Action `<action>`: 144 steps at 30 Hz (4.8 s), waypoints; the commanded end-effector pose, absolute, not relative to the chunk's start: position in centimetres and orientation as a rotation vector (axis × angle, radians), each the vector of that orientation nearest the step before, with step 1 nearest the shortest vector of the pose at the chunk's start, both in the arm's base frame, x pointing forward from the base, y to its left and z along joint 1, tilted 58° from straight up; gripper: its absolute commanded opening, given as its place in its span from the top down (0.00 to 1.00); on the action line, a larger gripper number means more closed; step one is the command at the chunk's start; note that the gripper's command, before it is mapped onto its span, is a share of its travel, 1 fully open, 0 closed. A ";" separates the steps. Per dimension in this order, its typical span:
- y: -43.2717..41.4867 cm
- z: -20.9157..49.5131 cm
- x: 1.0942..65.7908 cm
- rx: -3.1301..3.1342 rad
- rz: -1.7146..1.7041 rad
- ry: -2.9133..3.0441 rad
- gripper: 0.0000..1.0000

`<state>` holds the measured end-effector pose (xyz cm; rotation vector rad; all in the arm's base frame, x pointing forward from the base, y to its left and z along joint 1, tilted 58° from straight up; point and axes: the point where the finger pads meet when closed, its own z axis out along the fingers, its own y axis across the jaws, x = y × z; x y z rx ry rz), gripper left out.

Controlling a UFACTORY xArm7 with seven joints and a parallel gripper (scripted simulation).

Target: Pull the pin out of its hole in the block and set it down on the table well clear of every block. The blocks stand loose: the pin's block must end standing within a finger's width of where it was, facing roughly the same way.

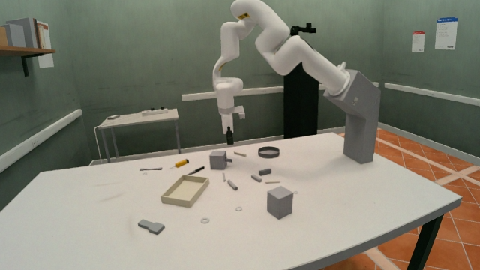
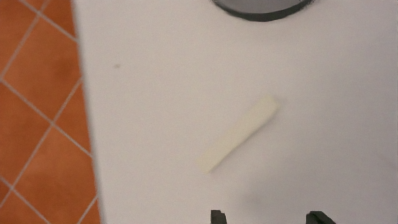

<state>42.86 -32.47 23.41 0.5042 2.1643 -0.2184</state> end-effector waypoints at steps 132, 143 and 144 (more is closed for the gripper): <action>-12.4 27.0 45.3 0.324 0.069 2.076 0.53; -12.4 27.0 45.3 0.322 0.068 2.075 0.53; -12.4 27.0 45.3 0.321 0.068 2.075 0.53</action>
